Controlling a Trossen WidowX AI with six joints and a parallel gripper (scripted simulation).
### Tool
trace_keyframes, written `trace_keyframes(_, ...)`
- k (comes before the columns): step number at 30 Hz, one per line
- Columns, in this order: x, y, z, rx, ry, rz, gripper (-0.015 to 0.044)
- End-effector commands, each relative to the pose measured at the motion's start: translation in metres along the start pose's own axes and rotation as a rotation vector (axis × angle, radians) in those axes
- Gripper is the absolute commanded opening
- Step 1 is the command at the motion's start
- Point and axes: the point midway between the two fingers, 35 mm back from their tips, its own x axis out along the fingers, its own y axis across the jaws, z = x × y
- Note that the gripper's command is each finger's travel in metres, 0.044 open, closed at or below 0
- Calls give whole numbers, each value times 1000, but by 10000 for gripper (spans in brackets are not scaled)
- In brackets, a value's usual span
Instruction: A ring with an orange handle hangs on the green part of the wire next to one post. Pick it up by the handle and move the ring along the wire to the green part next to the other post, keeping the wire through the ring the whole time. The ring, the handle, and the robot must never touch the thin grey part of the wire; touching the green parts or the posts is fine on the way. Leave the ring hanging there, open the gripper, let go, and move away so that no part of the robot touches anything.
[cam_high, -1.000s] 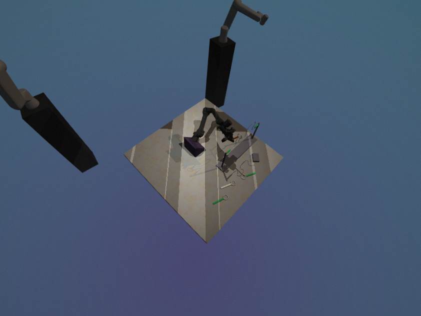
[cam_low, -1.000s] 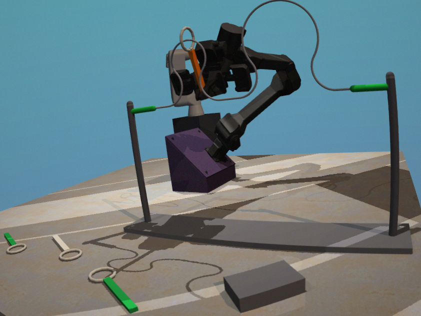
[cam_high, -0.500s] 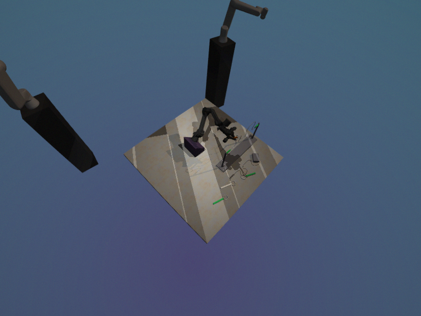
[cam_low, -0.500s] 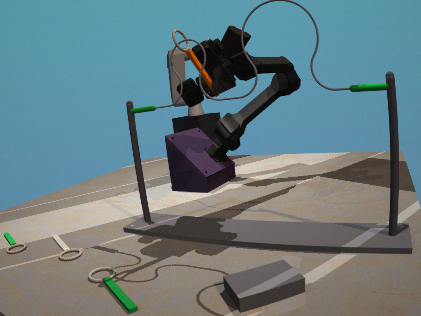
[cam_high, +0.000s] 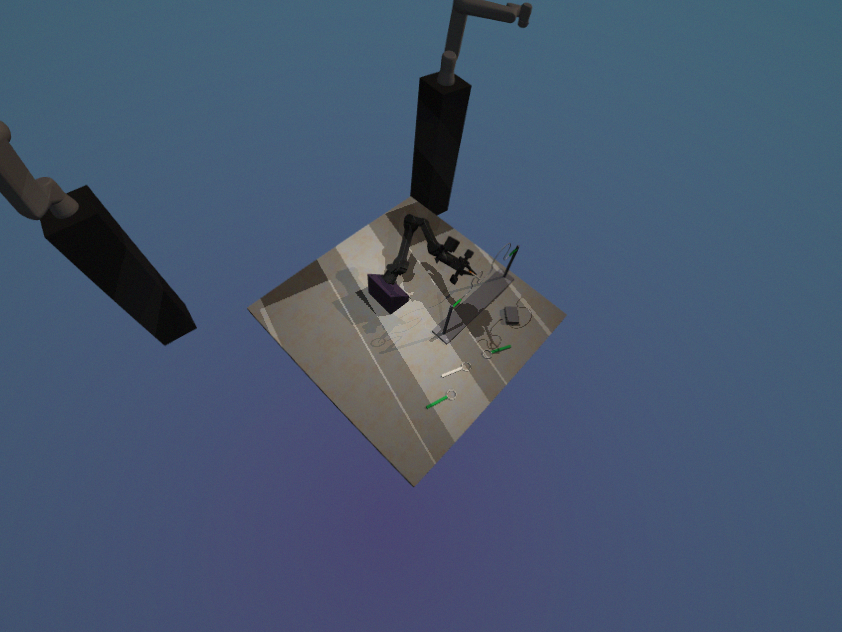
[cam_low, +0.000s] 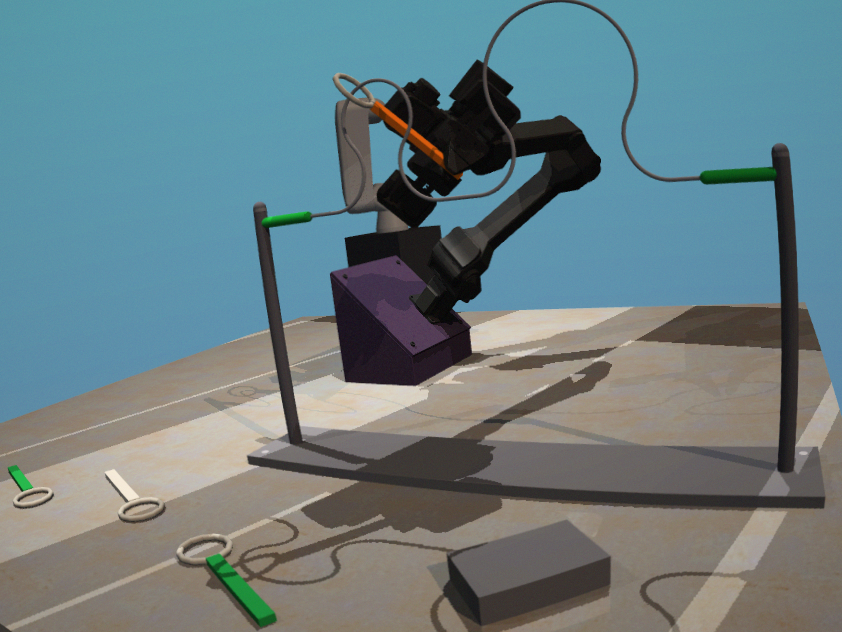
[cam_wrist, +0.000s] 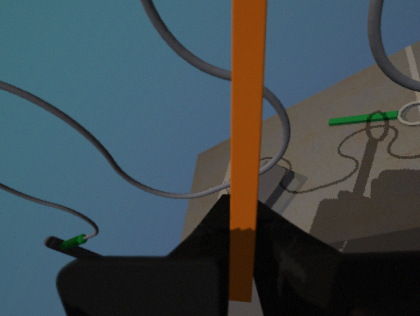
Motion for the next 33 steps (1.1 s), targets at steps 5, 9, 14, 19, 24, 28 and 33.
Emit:
trace_keyframes(5, 1, 12, 1, 177, -25, 93, -150)
trace_keyframes(9, 1, 18, 2, 262, -36, 140, -150)
trace_keyframes(14, 1, 26, 5, 365, -49, 198, -150)
trace_keyframes(19, 0, 34, 8, 470, -63, 256, -150)
trace_keyframes(24, -1, 41, 12, 577, -77, 316, -150)
trace_keyframes(28, -3, 47, 16, 663, -88, 364, -150)
trace_keyframes(33, -5, 53, 21, 770, -102, 424, -150)
